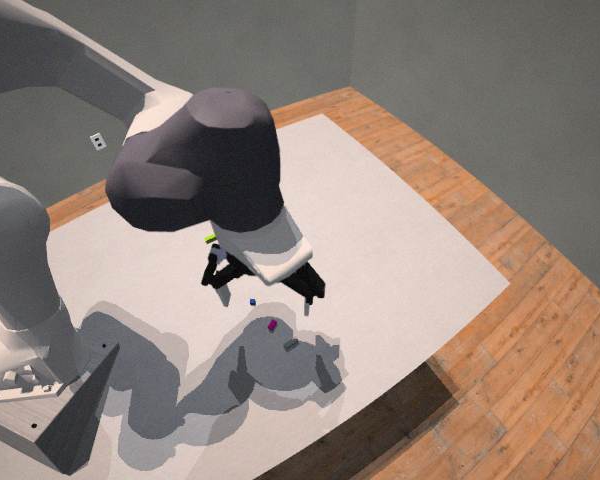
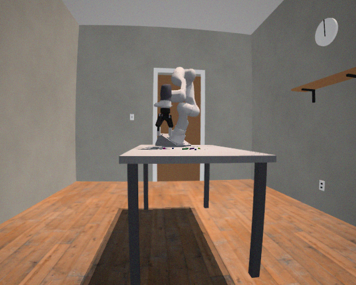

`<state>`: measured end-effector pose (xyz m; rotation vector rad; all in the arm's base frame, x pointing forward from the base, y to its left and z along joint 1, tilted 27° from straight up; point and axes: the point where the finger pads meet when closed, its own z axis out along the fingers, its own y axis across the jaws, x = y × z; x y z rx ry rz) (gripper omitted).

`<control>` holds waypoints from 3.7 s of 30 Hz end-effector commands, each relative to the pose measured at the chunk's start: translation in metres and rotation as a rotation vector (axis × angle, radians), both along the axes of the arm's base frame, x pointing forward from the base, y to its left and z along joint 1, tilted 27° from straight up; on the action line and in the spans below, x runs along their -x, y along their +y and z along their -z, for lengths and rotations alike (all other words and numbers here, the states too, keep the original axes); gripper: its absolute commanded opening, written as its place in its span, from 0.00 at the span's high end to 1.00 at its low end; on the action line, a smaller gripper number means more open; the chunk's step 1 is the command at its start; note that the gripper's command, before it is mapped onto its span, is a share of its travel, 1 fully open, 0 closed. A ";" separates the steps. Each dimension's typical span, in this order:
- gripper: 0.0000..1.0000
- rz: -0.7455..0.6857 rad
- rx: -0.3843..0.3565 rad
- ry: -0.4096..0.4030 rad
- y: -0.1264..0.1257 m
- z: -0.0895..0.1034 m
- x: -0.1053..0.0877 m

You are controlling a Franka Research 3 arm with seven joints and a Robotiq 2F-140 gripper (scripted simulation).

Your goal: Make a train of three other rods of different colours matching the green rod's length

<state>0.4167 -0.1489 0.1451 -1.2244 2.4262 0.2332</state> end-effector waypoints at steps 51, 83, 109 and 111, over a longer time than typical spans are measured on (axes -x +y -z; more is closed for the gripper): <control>0.85 0.318 -0.123 0.100 0.003 0.007 -0.007; 0.85 0.317 -0.123 0.100 0.013 0.032 -0.016; 0.85 0.317 -0.123 0.100 0.021 0.053 -0.023; 0.85 0.317 -0.123 0.100 0.021 0.053 -0.023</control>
